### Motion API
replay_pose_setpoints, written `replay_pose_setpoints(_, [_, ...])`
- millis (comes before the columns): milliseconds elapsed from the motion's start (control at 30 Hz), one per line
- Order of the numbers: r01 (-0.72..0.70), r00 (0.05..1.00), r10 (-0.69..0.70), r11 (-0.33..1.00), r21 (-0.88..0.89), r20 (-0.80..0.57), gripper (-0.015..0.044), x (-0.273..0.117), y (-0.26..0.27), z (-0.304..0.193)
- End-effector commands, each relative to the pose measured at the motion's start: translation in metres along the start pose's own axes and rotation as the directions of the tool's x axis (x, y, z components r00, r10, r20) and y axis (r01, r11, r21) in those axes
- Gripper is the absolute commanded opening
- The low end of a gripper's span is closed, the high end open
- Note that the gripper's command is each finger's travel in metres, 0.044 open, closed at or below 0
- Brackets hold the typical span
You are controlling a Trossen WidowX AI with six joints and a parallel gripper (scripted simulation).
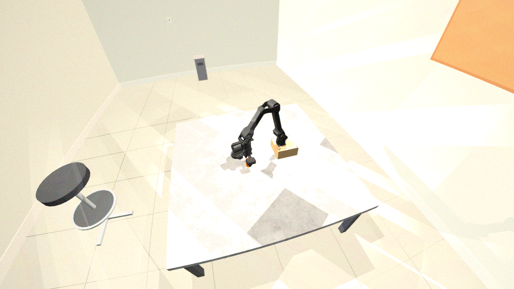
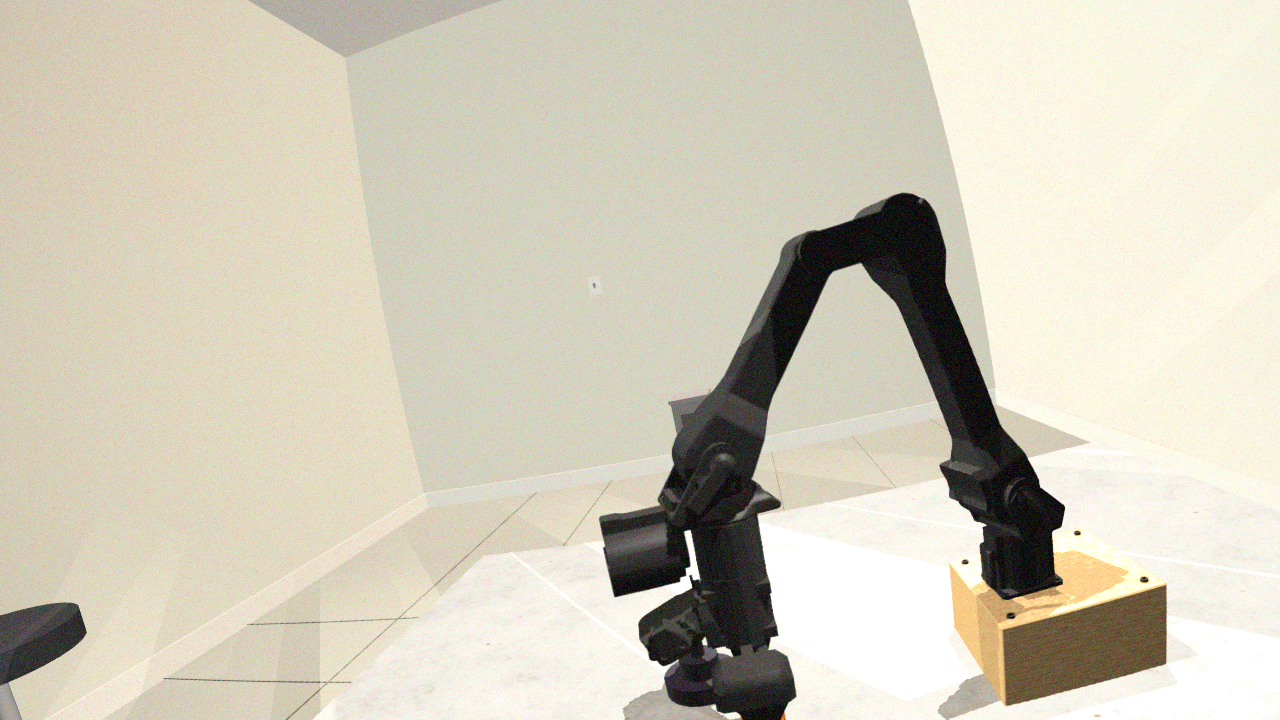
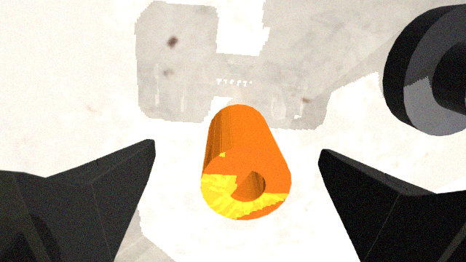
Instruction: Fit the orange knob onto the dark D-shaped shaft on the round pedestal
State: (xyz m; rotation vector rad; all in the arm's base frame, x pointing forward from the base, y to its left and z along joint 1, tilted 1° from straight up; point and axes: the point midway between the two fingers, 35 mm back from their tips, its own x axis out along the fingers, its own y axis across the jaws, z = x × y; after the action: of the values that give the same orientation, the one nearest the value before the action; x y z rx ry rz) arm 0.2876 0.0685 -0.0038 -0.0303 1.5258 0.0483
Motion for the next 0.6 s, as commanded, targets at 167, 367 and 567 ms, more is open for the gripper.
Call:
replay_pose_setpoints(167, [0.007,1.0,-0.007,1.0,0.001,-0.008,0.044,0.018,-0.001,-0.004])
replay_pose_setpoints(367, [0.007,1.0,-0.007,1.0,0.001,-0.008,0.044,0.027,-0.002,-0.005])
replay_pose_setpoints(567, [0.007,1.0,-0.007,1.0,0.001,-0.008,0.0335,0.028,-0.002,-0.005])
